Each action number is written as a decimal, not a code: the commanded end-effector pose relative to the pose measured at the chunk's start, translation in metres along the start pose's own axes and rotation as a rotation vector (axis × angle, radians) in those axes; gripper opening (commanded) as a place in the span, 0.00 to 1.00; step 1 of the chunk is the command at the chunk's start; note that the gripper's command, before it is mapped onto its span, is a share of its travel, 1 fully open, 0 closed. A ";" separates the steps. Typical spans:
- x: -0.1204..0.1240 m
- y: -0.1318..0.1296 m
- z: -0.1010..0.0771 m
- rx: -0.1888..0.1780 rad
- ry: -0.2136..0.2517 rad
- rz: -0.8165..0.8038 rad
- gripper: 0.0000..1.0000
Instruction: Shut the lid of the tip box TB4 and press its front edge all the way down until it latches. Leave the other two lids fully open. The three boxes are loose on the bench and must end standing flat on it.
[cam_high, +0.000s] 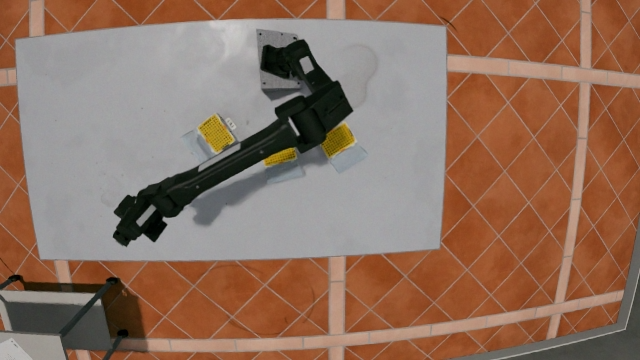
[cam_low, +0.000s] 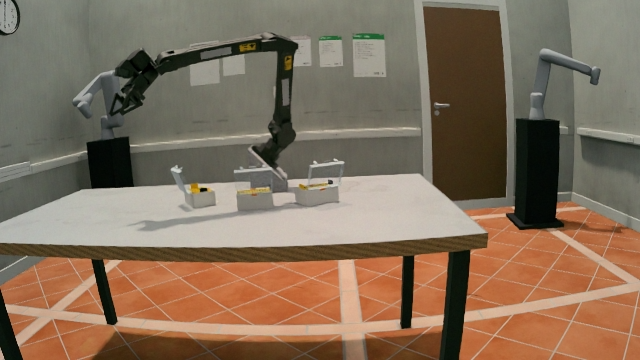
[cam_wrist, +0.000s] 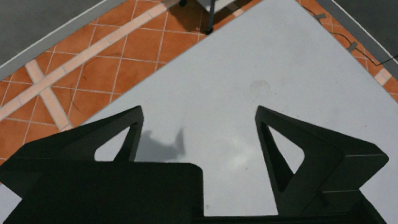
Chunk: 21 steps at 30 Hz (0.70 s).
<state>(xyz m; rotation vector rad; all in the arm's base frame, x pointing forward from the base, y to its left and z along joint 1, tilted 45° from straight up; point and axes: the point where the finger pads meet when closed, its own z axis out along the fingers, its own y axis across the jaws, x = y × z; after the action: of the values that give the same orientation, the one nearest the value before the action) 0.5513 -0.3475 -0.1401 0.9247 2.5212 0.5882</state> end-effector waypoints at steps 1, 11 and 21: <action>-0.004 0.023 -0.017 -0.005 -0.024 -0.005 1.00; 0.024 0.031 -0.043 0.027 0.009 0.050 1.00; 0.059 0.037 -0.069 0.084 0.076 0.141 1.00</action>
<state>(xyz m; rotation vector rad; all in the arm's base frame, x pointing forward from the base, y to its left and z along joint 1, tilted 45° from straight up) 0.4850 -0.3056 -0.0888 1.1296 2.5859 0.5768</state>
